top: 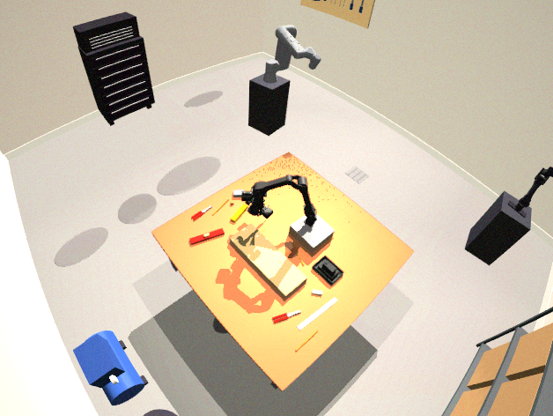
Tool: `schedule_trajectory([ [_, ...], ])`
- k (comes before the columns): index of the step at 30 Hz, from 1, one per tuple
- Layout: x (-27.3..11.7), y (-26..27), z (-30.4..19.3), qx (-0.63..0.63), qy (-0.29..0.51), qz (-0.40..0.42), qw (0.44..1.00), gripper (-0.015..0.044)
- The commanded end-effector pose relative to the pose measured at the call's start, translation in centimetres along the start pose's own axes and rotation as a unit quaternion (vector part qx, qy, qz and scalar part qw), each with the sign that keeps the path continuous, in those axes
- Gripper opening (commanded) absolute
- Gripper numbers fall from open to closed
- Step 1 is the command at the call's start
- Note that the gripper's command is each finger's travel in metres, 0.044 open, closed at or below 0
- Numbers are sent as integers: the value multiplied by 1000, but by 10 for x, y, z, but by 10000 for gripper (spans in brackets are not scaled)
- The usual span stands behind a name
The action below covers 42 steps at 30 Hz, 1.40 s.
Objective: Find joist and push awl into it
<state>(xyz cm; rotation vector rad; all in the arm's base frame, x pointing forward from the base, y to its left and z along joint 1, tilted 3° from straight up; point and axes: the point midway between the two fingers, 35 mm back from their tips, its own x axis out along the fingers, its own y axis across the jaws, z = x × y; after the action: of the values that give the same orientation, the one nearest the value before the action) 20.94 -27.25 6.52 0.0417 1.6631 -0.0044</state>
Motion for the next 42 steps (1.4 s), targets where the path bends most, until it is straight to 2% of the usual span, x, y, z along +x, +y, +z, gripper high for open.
schedule_trajectory([
  [1,-8,1,-2,1,0,1,1000,0],
  [5,-8,-3,-5,29,-35,1,999,0],
  [18,-21,-27,-26,159,-227,-11,961,0],
  [42,-74,-39,-90,257,-525,-84,807,0],
])
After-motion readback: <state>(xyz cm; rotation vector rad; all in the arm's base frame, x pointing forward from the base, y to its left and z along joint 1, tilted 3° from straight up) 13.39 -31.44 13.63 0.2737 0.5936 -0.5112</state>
